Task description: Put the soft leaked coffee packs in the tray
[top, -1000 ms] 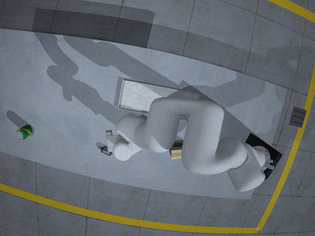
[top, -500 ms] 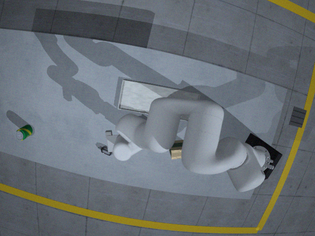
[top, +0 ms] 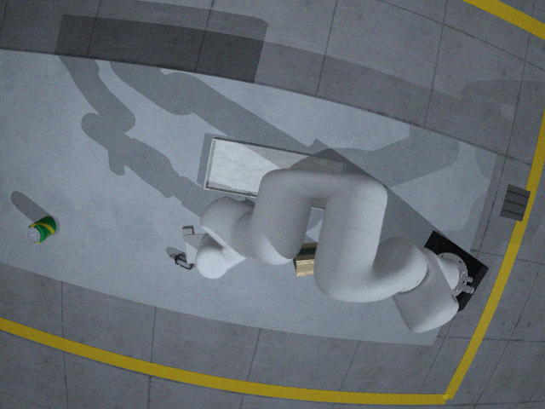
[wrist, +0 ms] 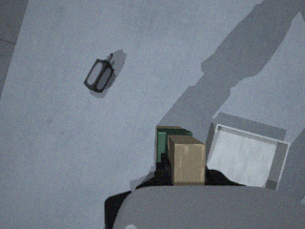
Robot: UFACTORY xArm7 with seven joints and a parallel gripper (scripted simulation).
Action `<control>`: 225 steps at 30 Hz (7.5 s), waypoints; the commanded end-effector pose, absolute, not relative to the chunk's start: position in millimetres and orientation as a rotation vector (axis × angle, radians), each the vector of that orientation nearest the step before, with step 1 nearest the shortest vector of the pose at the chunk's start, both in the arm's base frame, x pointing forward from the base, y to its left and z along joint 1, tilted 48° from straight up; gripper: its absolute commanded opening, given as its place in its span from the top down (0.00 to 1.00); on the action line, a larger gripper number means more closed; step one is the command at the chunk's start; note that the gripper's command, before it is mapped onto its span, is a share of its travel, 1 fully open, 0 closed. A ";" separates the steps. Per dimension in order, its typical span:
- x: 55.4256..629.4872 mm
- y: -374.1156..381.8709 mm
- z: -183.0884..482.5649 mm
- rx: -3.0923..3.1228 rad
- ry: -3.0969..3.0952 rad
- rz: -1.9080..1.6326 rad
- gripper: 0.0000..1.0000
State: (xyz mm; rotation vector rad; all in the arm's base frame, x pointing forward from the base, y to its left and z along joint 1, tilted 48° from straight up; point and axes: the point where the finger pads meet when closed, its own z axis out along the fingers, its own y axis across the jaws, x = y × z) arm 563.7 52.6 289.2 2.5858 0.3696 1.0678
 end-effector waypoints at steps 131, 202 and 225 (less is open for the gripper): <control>537.3 -89.7 340.7 2.585 0.370 1.070 0.77; 551.8 -93.6 327.1 2.585 0.370 1.070 0.17; 499.9 -79.8 375.5 2.585 0.370 1.070 0.17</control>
